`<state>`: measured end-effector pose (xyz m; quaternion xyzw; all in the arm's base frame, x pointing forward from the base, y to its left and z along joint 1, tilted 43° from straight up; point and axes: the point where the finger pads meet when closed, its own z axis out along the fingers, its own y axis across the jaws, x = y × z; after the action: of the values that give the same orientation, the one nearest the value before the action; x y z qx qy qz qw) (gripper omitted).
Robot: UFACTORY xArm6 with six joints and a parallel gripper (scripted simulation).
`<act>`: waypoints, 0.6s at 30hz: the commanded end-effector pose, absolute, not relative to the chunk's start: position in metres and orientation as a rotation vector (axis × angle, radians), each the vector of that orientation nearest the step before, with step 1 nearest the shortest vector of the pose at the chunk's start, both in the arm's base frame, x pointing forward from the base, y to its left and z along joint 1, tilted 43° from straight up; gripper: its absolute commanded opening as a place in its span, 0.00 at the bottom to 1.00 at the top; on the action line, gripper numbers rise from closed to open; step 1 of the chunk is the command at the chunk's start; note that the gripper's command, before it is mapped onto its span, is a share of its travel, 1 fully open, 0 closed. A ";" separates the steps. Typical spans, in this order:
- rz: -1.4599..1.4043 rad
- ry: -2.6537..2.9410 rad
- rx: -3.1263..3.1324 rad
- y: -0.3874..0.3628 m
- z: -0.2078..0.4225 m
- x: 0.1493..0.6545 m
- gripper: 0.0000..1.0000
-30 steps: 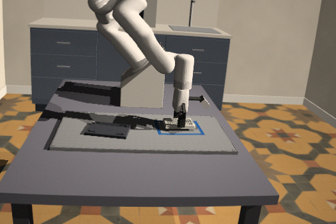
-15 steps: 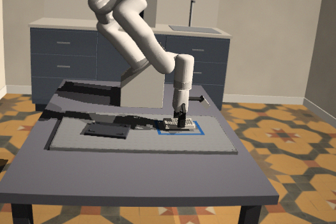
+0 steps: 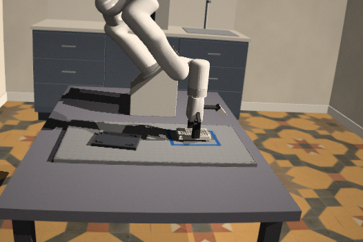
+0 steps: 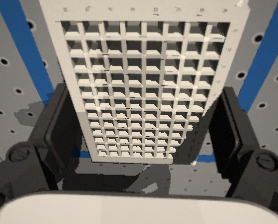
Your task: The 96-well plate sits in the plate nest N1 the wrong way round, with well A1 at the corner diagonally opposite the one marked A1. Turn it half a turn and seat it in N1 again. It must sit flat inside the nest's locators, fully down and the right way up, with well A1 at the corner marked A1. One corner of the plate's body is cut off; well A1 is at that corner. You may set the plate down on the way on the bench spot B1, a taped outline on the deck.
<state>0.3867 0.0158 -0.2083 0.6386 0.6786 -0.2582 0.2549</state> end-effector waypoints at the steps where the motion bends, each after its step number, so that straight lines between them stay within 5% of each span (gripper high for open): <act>1: -0.697 1.843 1.734 0.017 -0.208 0.388 0.00; 18: -0.697 1.843 1.734 0.015 -0.210 0.388 0.00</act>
<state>0.3868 0.0140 -0.2102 0.6386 0.6786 -0.2582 0.2549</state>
